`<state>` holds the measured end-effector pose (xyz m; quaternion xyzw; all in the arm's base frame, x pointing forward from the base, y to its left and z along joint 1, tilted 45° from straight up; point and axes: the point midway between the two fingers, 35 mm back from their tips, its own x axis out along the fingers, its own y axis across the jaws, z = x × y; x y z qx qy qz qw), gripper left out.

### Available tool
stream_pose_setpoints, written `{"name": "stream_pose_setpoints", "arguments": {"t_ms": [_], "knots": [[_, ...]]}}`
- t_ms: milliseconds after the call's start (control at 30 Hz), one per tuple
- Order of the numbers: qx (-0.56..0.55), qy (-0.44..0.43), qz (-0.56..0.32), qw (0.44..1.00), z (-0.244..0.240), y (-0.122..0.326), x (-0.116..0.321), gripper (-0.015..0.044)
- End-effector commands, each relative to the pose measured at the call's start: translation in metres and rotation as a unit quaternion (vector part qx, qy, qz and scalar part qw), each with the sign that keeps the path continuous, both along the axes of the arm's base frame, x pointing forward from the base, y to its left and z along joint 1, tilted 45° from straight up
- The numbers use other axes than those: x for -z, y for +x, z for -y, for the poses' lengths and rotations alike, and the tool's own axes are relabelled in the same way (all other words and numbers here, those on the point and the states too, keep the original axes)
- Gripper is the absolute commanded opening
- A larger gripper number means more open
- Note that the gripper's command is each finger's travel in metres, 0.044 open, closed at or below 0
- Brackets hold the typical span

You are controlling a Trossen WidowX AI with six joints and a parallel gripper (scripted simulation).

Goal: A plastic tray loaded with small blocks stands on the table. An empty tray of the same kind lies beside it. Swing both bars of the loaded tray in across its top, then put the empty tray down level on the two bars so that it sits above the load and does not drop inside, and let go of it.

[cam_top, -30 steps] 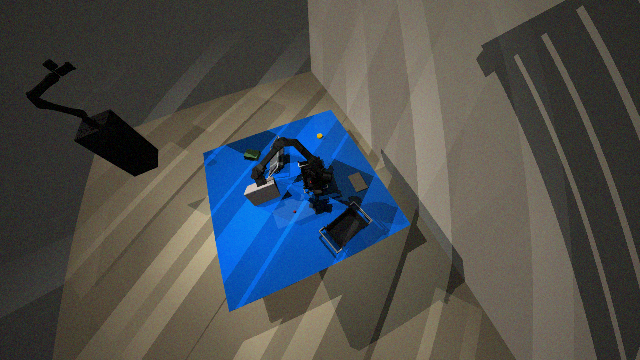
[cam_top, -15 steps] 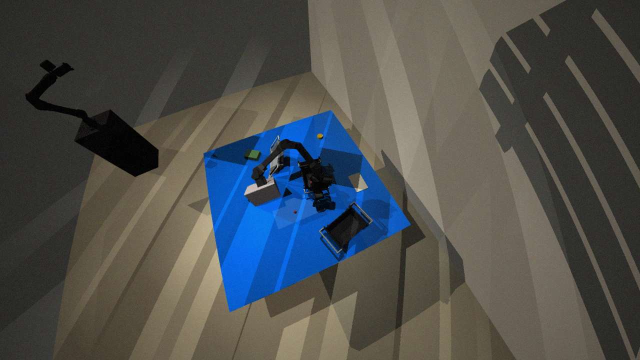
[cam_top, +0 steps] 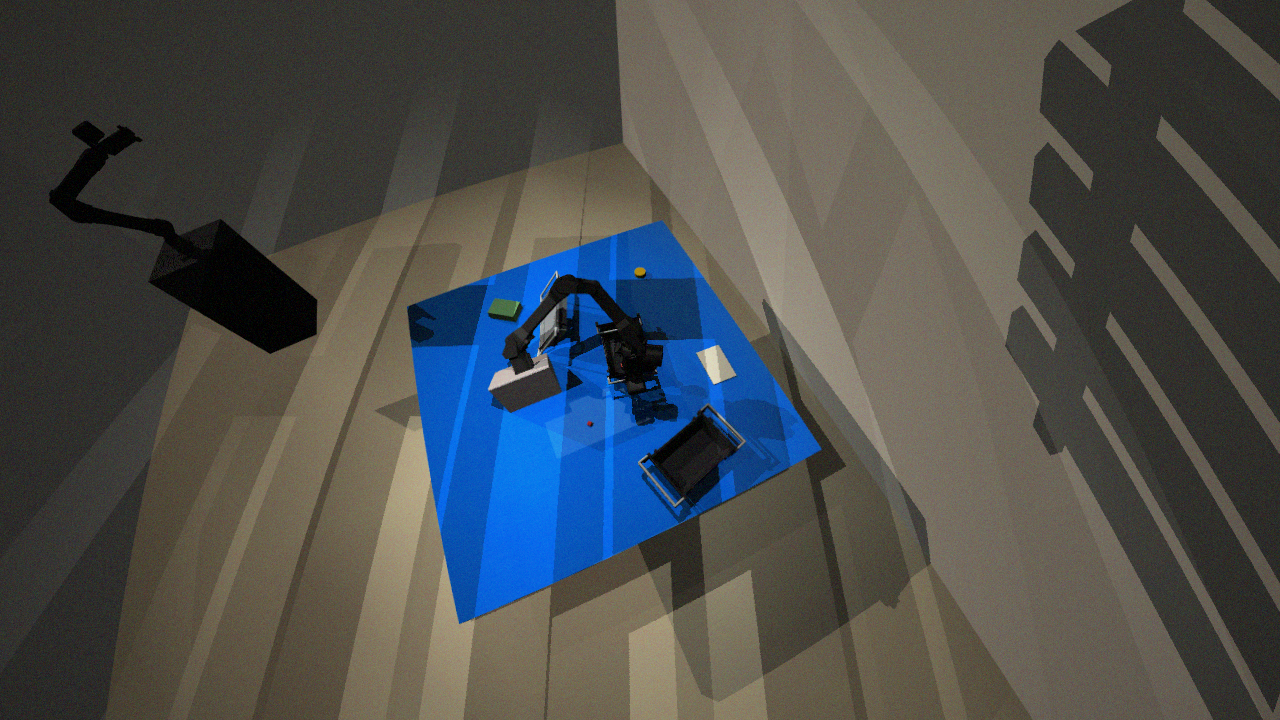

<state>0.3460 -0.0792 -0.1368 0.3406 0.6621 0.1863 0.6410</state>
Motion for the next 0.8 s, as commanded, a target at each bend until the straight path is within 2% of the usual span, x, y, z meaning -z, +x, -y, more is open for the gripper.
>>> {"name": "stream_pose_setpoints", "arguments": {"t_ms": [0,767], "knots": [[-0.004,0.005,0.005,1.0,-0.006,0.004,-0.015,0.0084],[-0.004,0.006,0.005,1.0,-0.051,0.015,-0.04,0.0084]]}}
